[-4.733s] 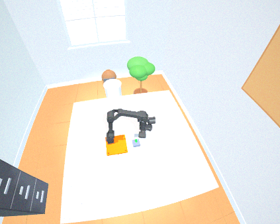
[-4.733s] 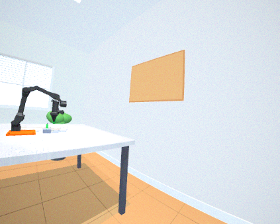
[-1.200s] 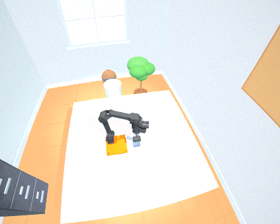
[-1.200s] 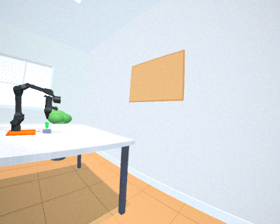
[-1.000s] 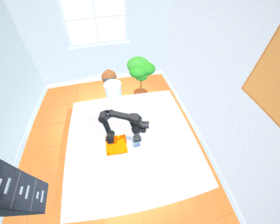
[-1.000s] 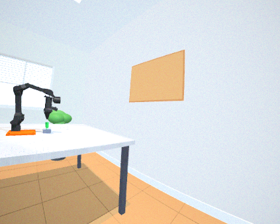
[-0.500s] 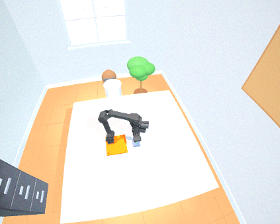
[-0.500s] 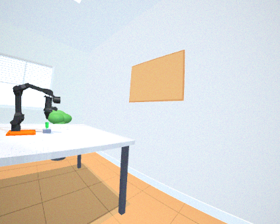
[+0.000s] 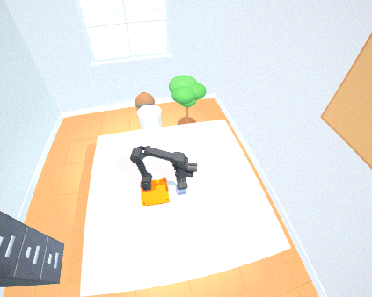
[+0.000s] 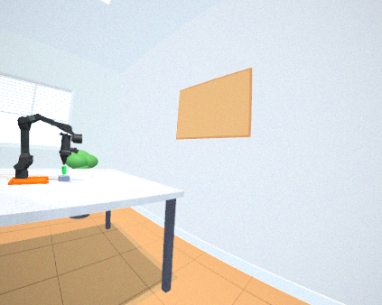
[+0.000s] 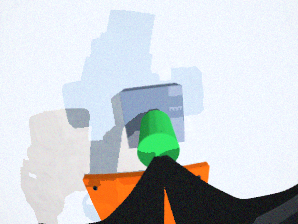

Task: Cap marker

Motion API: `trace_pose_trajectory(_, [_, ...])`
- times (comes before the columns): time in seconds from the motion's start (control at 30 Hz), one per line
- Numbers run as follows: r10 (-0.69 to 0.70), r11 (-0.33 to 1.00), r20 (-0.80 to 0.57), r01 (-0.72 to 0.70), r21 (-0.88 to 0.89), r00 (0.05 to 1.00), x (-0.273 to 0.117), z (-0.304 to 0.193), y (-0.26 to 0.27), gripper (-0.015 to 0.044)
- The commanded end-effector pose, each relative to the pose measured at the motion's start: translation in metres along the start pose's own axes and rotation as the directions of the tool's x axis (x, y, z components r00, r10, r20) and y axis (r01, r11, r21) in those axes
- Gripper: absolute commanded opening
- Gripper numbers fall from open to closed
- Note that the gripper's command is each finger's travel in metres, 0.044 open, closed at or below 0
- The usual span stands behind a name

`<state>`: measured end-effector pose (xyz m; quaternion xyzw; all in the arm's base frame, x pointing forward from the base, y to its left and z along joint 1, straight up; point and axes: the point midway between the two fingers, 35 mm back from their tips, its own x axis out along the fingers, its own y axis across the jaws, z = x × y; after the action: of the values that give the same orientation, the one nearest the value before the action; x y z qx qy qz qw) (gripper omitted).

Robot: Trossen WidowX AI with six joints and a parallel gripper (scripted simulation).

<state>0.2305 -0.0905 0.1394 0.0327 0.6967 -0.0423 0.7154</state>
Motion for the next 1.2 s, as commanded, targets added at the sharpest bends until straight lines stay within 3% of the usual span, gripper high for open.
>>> trace_pose_trajectory(0.0, [0.001,1.0,0.002,-0.001,-0.006,1.0,0.005,0.0,0.0,0.0])
trace_pose_trajectory(0.63, [-0.004,1.0,0.014,0.004,0.0,1.0,0.014,0.002,-0.001,0.0])
trace_pose_trajectory(0.9, [-0.004,1.0,0.013,0.004,0.0,1.0,-0.067,0.003,-0.001,0.0])
trace_pose_trajectory(1.0, [-0.004,1.0,0.013,0.004,0.0,1.0,-0.074,0.002,-0.001,0.0])
trace_pose_trajectory(1.17, [-0.004,1.0,0.013,0.004,0.0,1.0,-0.074,0.002,-0.001,0.0131])
